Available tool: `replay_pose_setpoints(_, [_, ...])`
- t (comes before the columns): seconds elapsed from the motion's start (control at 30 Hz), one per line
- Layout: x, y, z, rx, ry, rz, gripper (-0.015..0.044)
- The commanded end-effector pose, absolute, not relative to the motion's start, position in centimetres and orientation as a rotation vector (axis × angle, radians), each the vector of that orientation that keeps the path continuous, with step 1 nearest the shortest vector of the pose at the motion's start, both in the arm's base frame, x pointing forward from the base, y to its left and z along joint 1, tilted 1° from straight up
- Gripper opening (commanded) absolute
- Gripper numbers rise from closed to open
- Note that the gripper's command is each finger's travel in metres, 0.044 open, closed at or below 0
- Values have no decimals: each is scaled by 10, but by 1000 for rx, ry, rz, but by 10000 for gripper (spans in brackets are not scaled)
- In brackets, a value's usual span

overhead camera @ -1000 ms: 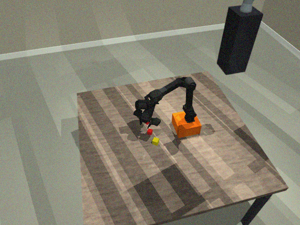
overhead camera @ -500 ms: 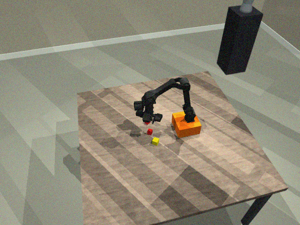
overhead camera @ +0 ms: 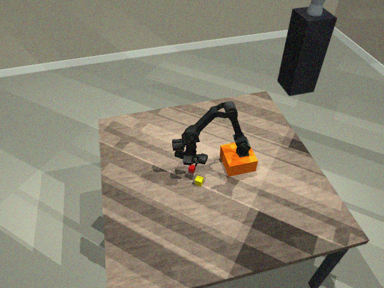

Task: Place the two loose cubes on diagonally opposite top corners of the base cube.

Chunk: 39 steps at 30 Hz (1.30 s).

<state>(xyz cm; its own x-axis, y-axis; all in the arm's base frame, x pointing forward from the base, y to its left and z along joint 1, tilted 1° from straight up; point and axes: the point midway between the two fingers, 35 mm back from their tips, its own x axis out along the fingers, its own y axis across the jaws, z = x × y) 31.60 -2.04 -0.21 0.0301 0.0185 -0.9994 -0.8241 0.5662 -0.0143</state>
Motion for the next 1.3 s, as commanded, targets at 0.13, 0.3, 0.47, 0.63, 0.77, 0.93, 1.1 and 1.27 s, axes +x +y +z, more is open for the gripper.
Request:
replay_pose_setpoints(0.13, [314,-21,-15,-755,1406,757,265])
replay_pose_setpoints(0.3, [314,-21,-23,-755,1406,757,265])
replay_pose_setpoints(0.47, [314,-21,-31,-755,1406,757,265])
replay_pose_setpoints(0.63, [314,-20,-38,-755,1406,757,265])
replay_pose_setpoints(0.77, [314,-20,-38,-755,1406,757,186])
replay_pose_setpoints(0.93, [314,-20,-38,-755,1406,757,105])
replay_pose_setpoints(1.1, [316,-21,-31,-755,1406,757,105])
replay_pose_setpoints(1.27, [318,-21,-16,-755,1405,757,105])
